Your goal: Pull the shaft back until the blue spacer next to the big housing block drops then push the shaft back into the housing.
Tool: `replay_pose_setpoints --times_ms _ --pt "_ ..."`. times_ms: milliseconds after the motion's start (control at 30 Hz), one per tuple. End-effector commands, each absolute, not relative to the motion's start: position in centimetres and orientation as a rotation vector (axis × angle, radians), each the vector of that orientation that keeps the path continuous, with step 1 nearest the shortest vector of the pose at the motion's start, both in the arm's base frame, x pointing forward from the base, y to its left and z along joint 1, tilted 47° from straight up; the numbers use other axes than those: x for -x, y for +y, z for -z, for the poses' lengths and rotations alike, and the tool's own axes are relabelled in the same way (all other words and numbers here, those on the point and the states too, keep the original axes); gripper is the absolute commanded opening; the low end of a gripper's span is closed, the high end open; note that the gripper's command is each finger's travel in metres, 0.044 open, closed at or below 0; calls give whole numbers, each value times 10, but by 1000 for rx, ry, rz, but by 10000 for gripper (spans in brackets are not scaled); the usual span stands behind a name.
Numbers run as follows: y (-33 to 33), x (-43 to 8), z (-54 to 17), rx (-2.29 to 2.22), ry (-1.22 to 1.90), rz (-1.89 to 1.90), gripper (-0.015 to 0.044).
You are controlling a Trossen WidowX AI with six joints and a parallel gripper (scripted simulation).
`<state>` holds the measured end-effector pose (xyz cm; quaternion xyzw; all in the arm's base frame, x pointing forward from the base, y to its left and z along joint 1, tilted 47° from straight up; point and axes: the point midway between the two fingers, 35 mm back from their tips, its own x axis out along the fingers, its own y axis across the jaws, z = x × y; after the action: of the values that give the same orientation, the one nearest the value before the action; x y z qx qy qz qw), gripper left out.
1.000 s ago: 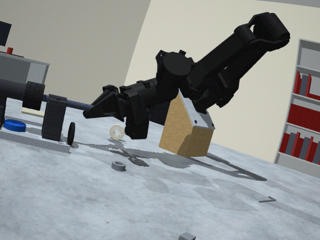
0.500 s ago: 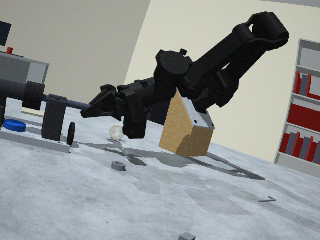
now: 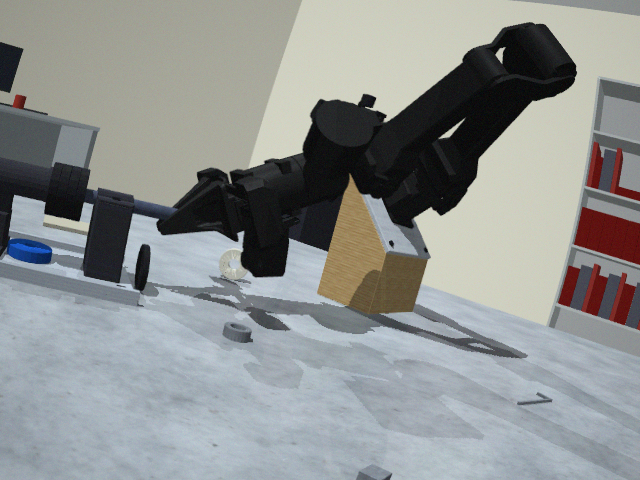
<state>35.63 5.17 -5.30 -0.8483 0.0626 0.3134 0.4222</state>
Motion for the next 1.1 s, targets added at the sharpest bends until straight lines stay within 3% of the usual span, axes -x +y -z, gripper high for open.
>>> replay_pose_setpoints --times_ms 0,1067 --pt "51 -359 54 2129 156 -783 0" --pt "48 -370 57 2129 155 -782 0"
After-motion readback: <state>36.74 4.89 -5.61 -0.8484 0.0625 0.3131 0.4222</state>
